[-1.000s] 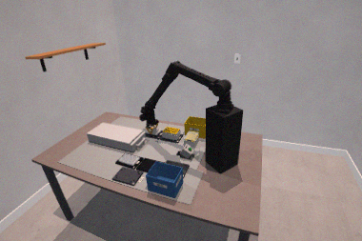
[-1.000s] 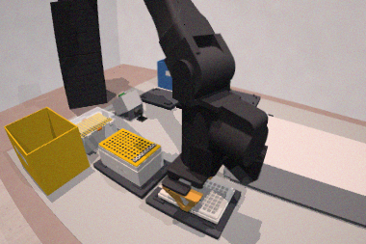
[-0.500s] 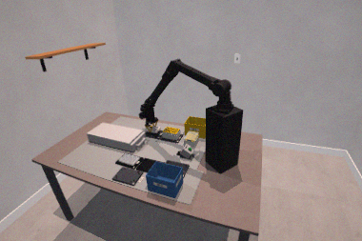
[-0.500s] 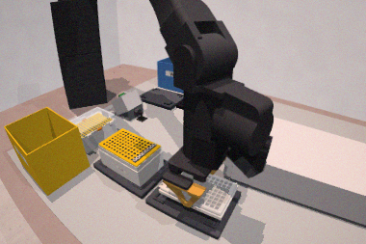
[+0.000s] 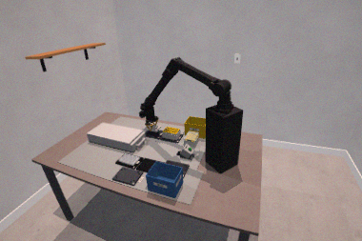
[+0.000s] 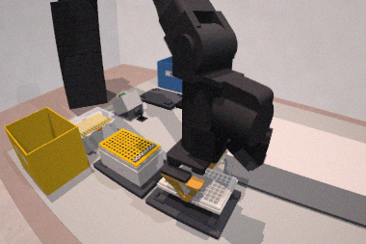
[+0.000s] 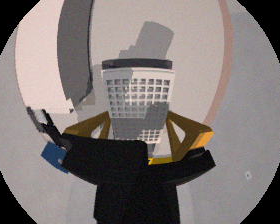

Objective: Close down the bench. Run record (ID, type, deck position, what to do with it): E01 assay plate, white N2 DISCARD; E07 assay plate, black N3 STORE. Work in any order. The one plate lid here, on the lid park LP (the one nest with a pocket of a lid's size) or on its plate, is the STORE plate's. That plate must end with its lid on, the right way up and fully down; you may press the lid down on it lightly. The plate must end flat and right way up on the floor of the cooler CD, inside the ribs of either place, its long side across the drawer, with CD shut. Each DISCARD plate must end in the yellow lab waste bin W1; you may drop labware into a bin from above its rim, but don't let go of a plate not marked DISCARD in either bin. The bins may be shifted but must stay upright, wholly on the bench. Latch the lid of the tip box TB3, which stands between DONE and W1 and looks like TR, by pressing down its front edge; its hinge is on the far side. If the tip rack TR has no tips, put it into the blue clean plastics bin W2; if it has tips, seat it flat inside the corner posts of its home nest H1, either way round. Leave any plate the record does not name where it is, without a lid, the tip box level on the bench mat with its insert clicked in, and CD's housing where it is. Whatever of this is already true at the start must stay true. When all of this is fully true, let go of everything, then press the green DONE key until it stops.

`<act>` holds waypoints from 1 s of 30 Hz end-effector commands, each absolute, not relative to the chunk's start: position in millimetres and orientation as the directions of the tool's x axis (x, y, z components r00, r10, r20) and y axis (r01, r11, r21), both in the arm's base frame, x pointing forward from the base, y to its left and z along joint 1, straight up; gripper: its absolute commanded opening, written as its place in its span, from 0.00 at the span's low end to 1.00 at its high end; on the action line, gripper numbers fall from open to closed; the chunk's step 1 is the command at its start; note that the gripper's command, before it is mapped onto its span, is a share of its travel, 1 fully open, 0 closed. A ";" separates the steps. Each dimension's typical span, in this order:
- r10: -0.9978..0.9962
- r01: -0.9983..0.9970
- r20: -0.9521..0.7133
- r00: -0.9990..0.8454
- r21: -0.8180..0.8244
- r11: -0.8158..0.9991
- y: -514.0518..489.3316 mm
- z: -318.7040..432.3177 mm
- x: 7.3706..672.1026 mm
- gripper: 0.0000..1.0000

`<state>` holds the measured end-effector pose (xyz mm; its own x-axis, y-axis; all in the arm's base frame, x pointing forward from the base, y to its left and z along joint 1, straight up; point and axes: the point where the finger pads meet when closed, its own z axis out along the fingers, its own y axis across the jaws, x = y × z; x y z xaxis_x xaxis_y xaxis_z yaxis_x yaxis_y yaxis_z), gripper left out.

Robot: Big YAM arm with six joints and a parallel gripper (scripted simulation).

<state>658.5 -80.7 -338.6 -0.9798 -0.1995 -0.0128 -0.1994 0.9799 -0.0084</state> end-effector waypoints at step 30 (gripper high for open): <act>-0.185 -0.185 0.002 -0.983 0.000 0.983 -78.7 -306.9 652.1 0.00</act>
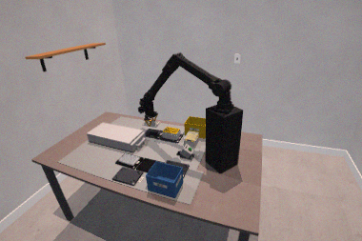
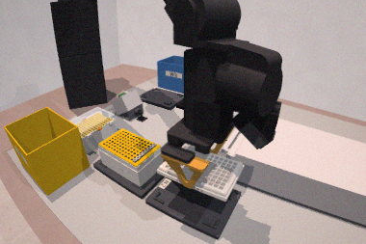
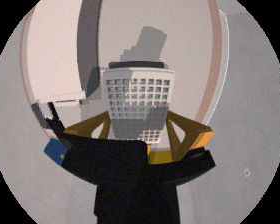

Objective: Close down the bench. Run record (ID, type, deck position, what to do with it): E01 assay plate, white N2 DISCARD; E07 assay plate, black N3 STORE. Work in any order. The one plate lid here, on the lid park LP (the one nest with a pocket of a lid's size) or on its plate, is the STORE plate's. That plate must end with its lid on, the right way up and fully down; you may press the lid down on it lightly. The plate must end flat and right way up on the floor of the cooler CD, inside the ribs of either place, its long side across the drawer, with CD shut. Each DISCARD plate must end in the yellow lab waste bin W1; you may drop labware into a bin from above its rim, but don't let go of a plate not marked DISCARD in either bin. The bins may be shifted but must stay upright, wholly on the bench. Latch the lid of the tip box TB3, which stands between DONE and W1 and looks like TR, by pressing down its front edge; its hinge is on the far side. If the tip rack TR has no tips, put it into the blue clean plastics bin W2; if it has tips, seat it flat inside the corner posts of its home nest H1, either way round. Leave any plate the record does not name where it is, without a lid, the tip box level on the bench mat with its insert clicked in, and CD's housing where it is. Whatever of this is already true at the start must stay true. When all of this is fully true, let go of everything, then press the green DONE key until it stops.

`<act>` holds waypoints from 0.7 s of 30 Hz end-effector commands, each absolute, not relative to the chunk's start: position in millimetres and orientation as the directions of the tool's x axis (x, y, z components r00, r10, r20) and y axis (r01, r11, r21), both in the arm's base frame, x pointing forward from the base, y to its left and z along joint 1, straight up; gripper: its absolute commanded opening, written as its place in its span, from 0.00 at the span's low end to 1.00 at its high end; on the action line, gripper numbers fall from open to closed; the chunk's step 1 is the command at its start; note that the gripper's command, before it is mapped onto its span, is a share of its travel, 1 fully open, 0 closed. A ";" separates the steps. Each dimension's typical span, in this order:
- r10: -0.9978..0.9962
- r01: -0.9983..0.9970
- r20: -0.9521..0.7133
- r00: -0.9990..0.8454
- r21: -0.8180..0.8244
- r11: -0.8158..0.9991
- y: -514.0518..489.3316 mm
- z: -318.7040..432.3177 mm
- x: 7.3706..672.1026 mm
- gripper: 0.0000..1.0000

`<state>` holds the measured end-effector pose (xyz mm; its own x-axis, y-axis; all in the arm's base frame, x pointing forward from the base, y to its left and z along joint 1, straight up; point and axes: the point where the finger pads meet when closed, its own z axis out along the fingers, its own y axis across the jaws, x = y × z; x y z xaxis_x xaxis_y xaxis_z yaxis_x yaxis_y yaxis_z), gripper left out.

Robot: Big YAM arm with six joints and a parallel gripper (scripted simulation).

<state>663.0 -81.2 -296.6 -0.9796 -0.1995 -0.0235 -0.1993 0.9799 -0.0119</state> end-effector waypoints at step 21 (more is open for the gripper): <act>-0.186 -0.185 -0.045 -0.982 -0.015 0.983 -80.7 -247.6 671.9 0.00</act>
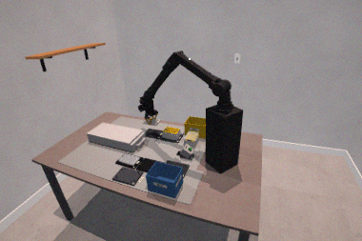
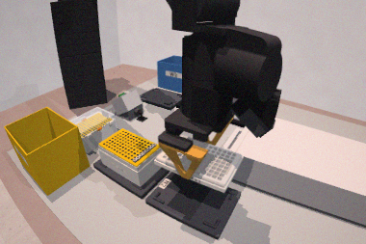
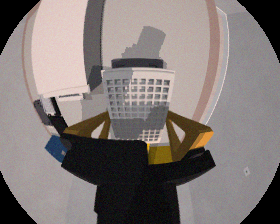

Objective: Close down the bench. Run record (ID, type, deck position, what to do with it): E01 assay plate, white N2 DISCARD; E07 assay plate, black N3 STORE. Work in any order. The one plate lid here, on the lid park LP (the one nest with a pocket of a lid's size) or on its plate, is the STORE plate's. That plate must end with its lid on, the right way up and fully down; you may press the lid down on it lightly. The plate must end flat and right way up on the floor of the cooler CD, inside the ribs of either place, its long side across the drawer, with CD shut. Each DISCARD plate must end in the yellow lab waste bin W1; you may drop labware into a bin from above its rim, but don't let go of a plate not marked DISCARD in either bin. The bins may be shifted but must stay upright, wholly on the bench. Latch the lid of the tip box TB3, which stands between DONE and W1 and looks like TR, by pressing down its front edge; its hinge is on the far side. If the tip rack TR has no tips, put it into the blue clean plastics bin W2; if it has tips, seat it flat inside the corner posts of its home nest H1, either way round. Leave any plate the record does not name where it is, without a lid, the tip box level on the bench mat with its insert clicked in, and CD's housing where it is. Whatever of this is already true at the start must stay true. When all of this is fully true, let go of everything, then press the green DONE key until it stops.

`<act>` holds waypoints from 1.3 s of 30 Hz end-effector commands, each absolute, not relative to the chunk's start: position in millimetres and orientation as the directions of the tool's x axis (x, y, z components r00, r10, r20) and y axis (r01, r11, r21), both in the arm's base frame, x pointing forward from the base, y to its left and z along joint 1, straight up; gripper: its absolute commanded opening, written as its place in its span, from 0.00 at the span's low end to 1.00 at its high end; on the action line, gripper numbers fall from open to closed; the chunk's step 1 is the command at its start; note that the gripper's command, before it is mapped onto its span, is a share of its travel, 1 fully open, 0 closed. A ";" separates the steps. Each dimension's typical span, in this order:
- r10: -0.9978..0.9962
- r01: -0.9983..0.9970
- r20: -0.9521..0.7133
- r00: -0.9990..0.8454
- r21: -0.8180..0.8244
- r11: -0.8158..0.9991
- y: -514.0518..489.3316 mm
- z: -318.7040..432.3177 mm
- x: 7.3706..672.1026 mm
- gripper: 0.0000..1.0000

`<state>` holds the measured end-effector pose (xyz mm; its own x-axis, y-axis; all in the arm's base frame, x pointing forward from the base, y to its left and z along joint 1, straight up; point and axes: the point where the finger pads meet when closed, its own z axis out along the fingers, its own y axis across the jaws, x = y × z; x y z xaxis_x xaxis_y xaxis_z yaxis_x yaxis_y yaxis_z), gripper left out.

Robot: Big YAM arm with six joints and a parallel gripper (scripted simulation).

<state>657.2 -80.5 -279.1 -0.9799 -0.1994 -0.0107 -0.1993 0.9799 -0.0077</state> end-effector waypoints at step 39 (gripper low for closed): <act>-0.178 -0.177 -0.067 -0.982 -0.024 0.984 -101.7 -224.4 654.1 0.00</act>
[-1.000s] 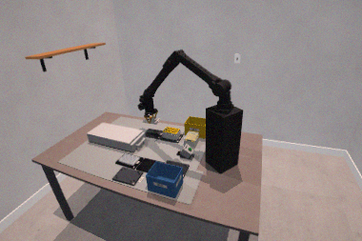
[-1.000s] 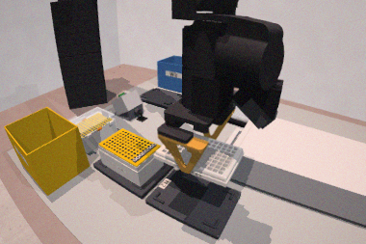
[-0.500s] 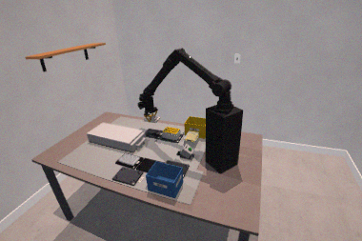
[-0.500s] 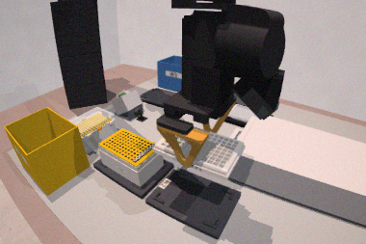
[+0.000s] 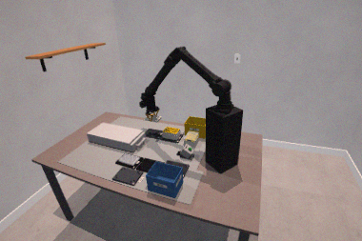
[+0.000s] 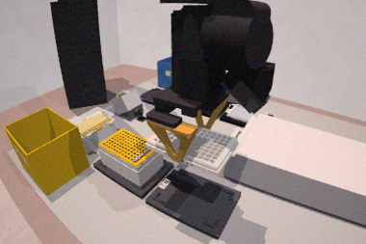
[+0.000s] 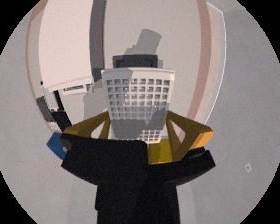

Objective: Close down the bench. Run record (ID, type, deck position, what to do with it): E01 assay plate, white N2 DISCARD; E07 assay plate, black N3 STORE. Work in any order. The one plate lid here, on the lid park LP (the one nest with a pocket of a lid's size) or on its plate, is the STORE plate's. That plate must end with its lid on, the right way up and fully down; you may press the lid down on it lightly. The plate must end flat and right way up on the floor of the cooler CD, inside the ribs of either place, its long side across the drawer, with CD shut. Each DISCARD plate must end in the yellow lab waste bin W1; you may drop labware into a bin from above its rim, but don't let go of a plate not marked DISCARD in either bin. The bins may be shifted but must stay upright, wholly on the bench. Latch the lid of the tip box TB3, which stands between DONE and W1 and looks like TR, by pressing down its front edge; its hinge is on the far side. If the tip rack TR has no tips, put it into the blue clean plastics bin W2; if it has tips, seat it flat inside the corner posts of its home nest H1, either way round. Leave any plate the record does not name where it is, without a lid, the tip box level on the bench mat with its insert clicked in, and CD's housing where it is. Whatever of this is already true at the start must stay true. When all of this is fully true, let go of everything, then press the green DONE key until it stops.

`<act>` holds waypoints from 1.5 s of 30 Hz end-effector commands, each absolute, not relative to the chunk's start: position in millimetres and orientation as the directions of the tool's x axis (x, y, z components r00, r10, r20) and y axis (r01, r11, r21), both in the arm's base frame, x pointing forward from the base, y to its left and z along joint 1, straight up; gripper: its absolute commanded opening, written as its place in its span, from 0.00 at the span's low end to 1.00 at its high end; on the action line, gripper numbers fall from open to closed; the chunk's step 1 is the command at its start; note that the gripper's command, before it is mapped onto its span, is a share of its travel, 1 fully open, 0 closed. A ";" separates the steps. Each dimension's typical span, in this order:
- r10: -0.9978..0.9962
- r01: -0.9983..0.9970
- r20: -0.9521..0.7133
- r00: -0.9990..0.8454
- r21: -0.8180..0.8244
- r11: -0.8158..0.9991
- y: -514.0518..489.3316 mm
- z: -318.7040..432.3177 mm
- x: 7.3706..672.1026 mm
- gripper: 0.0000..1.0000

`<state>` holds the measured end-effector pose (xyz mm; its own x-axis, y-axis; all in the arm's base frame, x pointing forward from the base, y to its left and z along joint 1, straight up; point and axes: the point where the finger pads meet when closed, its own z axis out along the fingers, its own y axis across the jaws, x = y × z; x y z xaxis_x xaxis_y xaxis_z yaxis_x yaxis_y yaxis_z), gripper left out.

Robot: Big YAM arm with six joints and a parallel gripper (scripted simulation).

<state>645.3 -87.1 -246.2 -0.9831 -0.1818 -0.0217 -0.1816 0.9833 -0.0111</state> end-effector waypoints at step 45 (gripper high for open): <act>-0.178 -0.177 -0.059 -0.982 -0.027 0.984 -154.2 -231.2 560.6 0.00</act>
